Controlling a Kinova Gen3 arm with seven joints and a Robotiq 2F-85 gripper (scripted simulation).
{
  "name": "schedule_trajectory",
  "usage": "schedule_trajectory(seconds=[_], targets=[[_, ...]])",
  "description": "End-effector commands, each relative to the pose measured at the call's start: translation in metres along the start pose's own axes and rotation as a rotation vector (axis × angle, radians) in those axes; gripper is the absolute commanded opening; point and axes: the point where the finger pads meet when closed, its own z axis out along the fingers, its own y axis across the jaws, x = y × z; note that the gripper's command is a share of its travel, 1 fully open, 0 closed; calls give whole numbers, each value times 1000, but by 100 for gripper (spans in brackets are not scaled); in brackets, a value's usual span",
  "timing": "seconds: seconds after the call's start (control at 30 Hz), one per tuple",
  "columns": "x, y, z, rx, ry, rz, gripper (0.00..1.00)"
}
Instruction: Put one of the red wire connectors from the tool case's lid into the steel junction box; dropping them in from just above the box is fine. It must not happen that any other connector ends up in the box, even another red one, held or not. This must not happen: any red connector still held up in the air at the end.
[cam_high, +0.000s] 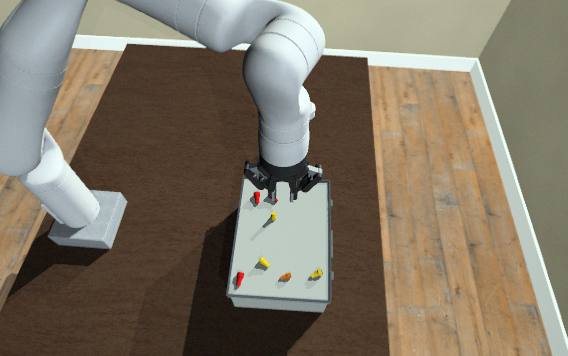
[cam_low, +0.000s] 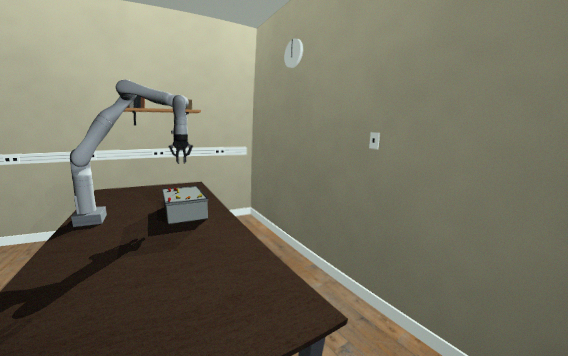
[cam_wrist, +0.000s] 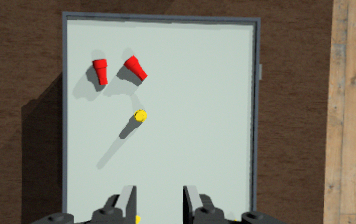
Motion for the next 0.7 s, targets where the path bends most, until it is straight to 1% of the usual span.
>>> schedule_trajectory(seconds=[0.0,0.07,0.17,0.33,0.4,0.47,0.53,0.67], targets=[[-30,-15,29,3,6,34,37],[-47,-25,46,1,7,51,37],[-64,-37,63,1,6,69,37],[-93,-64,93,2,0,103,37],[-93,-64,93,2,0,103,37],[-104,-77,104,4,-4,117,37],[-110,-83,110,5,-6,125,37],[-111,-85,111,5,-7,127,37]])
